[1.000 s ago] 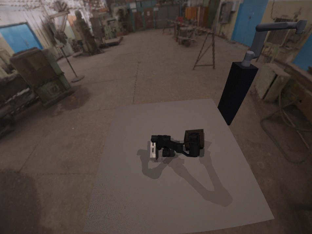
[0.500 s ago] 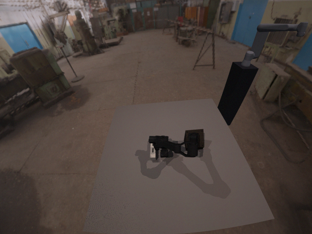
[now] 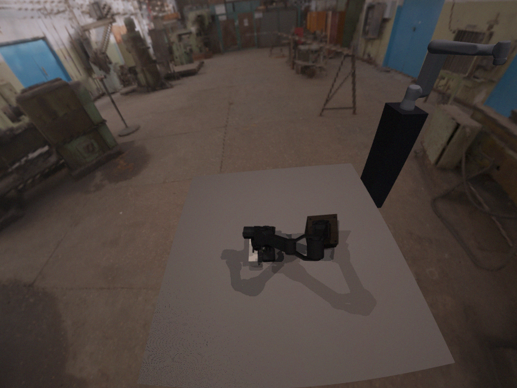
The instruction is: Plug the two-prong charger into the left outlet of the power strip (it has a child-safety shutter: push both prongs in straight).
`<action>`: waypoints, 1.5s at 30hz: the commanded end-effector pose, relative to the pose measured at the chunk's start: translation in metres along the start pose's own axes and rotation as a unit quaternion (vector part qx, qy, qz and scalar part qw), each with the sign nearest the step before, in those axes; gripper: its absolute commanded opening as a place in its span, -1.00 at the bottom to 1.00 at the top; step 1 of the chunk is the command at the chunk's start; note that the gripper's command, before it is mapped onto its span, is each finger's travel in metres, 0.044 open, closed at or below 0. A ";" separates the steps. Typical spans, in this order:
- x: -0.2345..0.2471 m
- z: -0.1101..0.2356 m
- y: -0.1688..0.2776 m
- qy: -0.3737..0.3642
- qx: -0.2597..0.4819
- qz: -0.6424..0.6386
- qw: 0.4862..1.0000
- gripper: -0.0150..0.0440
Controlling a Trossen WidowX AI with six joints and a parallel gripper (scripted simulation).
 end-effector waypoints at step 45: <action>0.000 0.001 -0.020 -0.003 0.000 -0.003 1.000 -0.49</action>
Point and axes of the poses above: the point midway between the two fingers, 35 mm back from their tips, its own z axis back along the fingers, its own x axis across the jaws, y = z × x, the point moved 4 cm from there along z, back along the fingers, and after that the axes turned 8 degrees about z, right-handed, at the moved point
